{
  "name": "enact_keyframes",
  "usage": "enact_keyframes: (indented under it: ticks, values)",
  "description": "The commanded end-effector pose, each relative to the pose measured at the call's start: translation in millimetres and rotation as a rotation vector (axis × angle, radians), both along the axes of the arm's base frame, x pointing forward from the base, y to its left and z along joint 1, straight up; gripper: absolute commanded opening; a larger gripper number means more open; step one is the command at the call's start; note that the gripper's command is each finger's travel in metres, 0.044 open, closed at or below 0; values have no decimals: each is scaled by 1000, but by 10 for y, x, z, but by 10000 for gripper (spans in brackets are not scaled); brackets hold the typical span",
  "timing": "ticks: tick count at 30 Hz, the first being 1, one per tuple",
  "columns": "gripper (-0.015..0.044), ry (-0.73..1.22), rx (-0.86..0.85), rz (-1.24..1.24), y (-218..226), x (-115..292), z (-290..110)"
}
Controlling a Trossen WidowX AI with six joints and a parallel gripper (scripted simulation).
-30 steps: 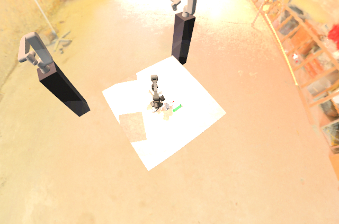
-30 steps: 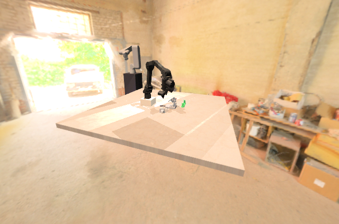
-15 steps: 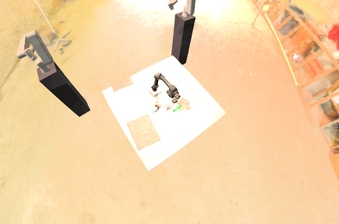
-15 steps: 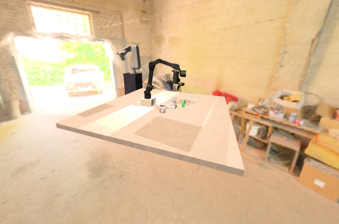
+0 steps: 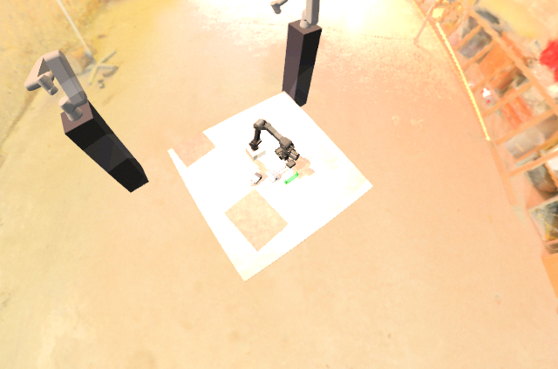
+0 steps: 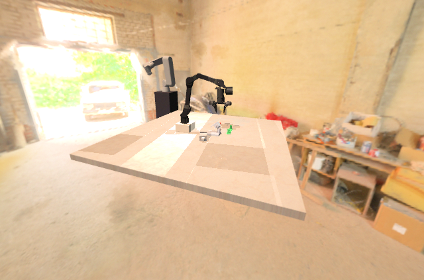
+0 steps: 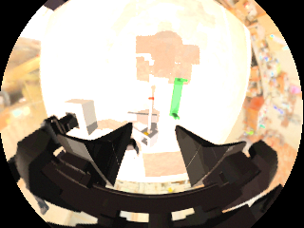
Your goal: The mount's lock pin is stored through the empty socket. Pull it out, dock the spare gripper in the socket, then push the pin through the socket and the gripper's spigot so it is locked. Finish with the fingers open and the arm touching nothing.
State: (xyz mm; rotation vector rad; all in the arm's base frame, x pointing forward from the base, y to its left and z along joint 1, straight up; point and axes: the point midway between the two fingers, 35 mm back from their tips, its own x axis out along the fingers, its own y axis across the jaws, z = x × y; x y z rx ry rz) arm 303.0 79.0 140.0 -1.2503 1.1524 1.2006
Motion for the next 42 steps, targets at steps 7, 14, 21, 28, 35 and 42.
enact_keyframes:
  ticks: [7, 14, 21, 28, 35, 42]
  values:
    - [300, 20, 2, -5, -22, -13, -619]
    - [300, 20, 2, -5, -19, -1, -705]
    - [300, 20, 2, -5, -14, 11, -821]
    - [300, 20, 2, -5, -10, 17, -936]
    - [300, 20, 2, -5, -7, 18, -1050]
    - [300, 20, 2, -5, -4, 14, -1163]
